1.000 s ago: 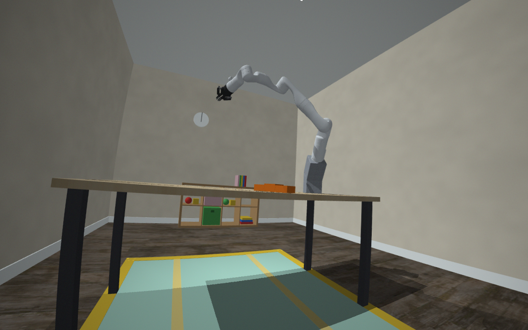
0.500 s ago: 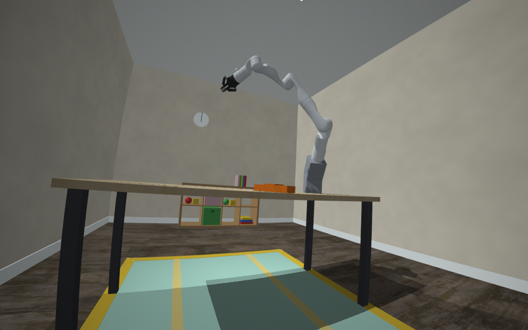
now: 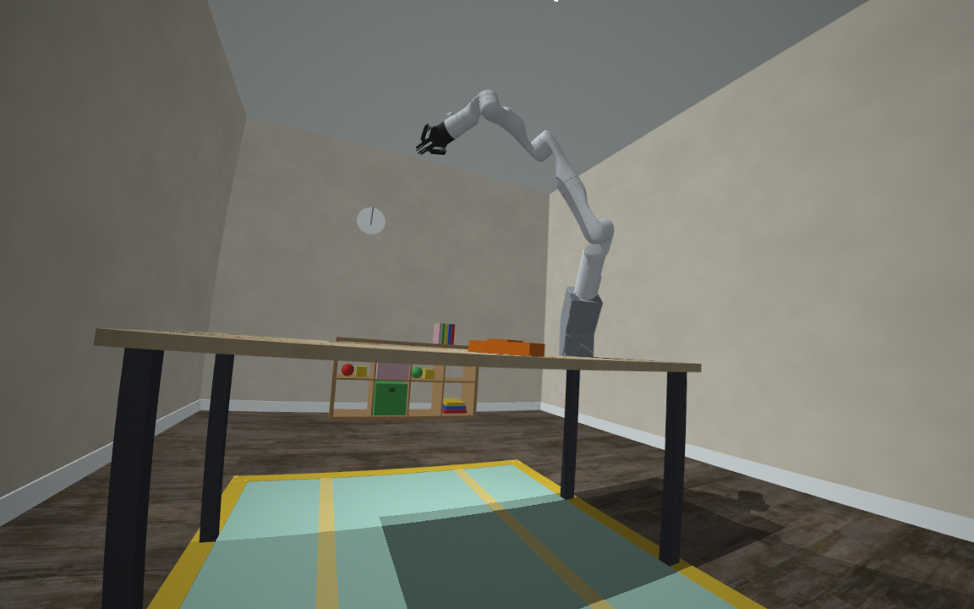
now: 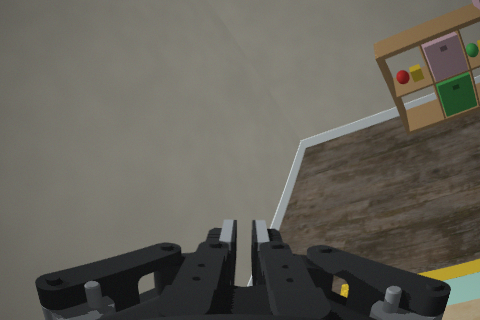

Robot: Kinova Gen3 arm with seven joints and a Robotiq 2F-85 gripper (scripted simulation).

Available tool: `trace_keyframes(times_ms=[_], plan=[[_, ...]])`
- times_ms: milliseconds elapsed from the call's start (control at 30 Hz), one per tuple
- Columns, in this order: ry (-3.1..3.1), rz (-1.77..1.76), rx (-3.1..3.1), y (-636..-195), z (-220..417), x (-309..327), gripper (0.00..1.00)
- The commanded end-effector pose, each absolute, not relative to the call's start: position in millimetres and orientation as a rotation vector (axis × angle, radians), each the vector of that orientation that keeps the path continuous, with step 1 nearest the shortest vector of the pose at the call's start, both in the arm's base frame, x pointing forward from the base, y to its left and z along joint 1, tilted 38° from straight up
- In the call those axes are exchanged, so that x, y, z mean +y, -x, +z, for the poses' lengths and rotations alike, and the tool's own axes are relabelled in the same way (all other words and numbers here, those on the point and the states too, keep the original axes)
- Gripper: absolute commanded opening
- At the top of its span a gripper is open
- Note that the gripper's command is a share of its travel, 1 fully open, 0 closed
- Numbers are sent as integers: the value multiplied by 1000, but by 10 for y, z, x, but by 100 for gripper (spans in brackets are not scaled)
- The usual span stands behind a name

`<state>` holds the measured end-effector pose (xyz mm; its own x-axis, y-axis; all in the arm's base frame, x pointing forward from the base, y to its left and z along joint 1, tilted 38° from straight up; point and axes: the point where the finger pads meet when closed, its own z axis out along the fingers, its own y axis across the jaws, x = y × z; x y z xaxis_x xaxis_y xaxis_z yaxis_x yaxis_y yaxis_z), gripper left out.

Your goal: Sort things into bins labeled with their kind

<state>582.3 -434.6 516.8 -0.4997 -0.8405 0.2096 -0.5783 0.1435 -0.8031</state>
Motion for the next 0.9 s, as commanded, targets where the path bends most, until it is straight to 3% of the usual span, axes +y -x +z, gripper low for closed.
trace_keyframes(times_ms=[0, 867], plan=[[1353, -1315, 2146, -5651, 5339, -4428, 9], [1335, -1333, 1947, -5053, 6280, -3630, 9]])
